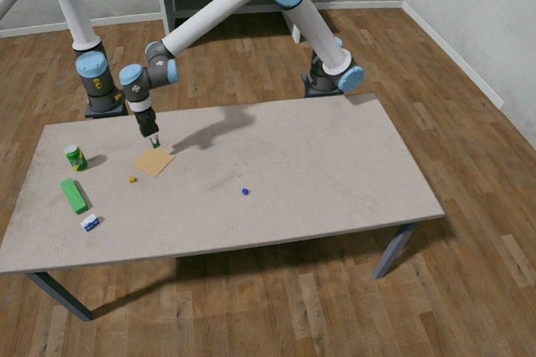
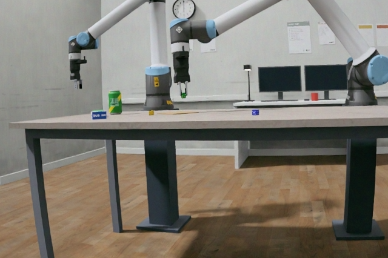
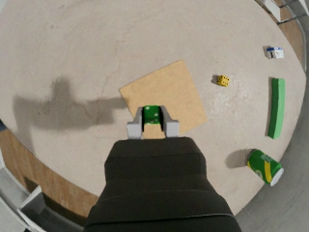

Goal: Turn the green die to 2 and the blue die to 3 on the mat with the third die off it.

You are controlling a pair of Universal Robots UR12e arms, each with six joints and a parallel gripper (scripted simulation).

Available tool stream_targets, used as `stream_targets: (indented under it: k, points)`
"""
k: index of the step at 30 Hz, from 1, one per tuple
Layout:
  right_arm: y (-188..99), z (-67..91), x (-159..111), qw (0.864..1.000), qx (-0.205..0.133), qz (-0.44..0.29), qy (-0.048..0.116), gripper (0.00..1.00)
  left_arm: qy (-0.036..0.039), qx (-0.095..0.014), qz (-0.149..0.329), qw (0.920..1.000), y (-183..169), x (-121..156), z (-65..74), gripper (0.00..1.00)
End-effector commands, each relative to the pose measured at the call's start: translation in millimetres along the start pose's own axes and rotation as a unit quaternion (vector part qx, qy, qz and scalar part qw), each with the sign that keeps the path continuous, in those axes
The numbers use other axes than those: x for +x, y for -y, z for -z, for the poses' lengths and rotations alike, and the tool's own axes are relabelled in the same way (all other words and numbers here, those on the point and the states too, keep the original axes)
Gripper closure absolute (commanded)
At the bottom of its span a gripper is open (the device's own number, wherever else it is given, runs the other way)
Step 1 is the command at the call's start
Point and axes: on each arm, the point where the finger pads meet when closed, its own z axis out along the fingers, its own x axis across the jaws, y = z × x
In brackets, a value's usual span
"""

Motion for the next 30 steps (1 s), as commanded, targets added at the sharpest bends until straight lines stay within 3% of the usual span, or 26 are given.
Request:
stream_targets:
  k: [1, 4, 7, 15, 18, 20, 24, 26, 30]
  points:
    - [-0.6, 0.8, 0.2, 1.000, -0.001, 0.000, 0.000, 0.00, -0.0008, 0.032, 0.001, 0.9995, -0.2, 0.7, 1.1, 0.60]
    - [-0.6, 0.8, 0.2, 1.000, -0.001, 0.000, 0.000, 0.00, -0.0017, 0.064, 0.000, 0.9980, -1.4, 1.0, 1.9, 0.60]
    - [-0.6, 0.8, 0.2, 1.000, -0.001, 0.000, 0.000, 0.00, -0.0031, 0.085, 0.000, 0.9964, -2.3, 1.4, 3.1, 0.60]
    - [-0.6, 0.8, 0.2, 1.000, -0.001, 0.000, 0.000, 0.00, -0.0035, 0.092, 0.000, 0.9957, -2.6, 1.5, 3.4, 0.60]
    - [-0.6, 0.8, 0.2, 1.000, -0.001, 0.000, 0.000, 0.00, -0.0024, 0.105, 0.000, 0.9945, -2.7, 1.2, 2.5, 0.60]
    - [-0.6, 0.8, 0.2, 1.000, -0.001, 0.000, 0.000, 0.00, -0.0013, 0.122, 0.001, 0.9926, -3.0, 0.8, 1.5, 0.60]
    - [-0.6, 0.8, 0.2, 1.000, -0.001, 0.000, 0.000, 0.00, -0.0005, 0.168, 0.002, 0.9858, -4.2, 0.5, 0.5, 0.60]
    - [-0.6, 0.8, 0.2, 1.000, -0.001, 0.000, 0.000, 0.00, -0.0005, 0.168, 0.002, 0.9858, -4.2, 0.5, 0.5, 0.60]
    - [-0.6, 0.8, 0.2, 1.000, -0.001, 0.000, 0.000, 0.00, -0.0024, 0.207, 0.001, 0.9783, -6.0, 1.1, 1.4, 0.60]
